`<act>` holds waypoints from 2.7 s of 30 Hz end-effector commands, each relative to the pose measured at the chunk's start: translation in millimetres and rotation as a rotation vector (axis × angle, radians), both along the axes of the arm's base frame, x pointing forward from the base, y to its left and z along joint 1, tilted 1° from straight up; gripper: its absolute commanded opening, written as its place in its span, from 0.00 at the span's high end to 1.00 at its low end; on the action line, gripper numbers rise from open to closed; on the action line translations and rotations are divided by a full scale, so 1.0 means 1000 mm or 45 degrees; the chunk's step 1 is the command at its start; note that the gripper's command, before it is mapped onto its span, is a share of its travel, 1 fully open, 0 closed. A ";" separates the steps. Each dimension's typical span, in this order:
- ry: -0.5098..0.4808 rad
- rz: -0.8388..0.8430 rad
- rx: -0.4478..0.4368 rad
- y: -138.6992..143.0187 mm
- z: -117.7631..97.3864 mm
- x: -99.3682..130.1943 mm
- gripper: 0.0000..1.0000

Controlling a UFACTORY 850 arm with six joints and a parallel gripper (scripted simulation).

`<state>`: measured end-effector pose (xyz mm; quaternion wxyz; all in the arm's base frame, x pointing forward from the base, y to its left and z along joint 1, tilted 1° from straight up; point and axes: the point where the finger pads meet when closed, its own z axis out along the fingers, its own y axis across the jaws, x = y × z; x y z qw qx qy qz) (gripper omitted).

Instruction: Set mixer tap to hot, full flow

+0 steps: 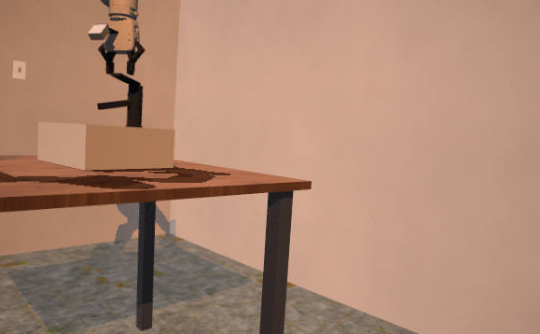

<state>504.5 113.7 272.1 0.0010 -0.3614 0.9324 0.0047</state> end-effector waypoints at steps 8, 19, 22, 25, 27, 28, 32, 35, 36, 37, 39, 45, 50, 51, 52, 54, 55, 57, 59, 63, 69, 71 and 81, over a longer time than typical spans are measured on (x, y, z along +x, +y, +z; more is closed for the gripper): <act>-0.003 0.000 0.001 0.000 -0.010 0.001 0.27; -0.003 0.000 0.001 0.000 -0.021 0.001 0.27; -0.003 0.000 0.001 0.000 -0.022 0.001 0.27; -0.003 0.000 0.001 0.000 -0.023 0.001 0.27; -0.003 0.000 0.001 0.000 -0.024 0.001 0.27; -0.003 0.000 0.001 0.000 -0.024 0.001 0.27; -0.003 0.000 0.001 0.000 -0.025 0.001 0.27; -0.003 0.000 0.001 0.000 -0.025 0.001 0.27; -0.003 0.000 0.001 0.000 -0.025 0.001 0.27; -0.003 0.000 0.001 0.000 -0.025 0.001 0.27; -0.003 0.000 0.001 0.000 -0.025 0.001 0.27; -0.003 0.000 0.001 0.000 -0.025 0.001 0.27; -0.003 0.000 0.001 0.000 -0.025 0.001 1.00; -0.003 0.000 0.001 0.000 -0.025 0.001 1.00; -0.003 0.000 0.001 0.000 -0.025 0.001 1.00; -0.003 0.000 0.001 0.000 -0.025 0.001 1.00; -0.003 0.000 0.001 0.000 -0.025 0.001 1.00; -0.003 0.000 0.001 0.000 -0.025 0.001 1.00; -0.003 0.000 0.001 0.000 -0.025 0.001 1.00; -0.003 0.000 0.001 0.000 -0.025 0.001 1.00; -0.003 0.000 0.001 0.000 -0.025 0.001 1.00; -0.003 0.000 0.001 0.000 -0.025 0.001 1.00; -0.003 0.000 0.001 0.000 -0.025 0.001 1.00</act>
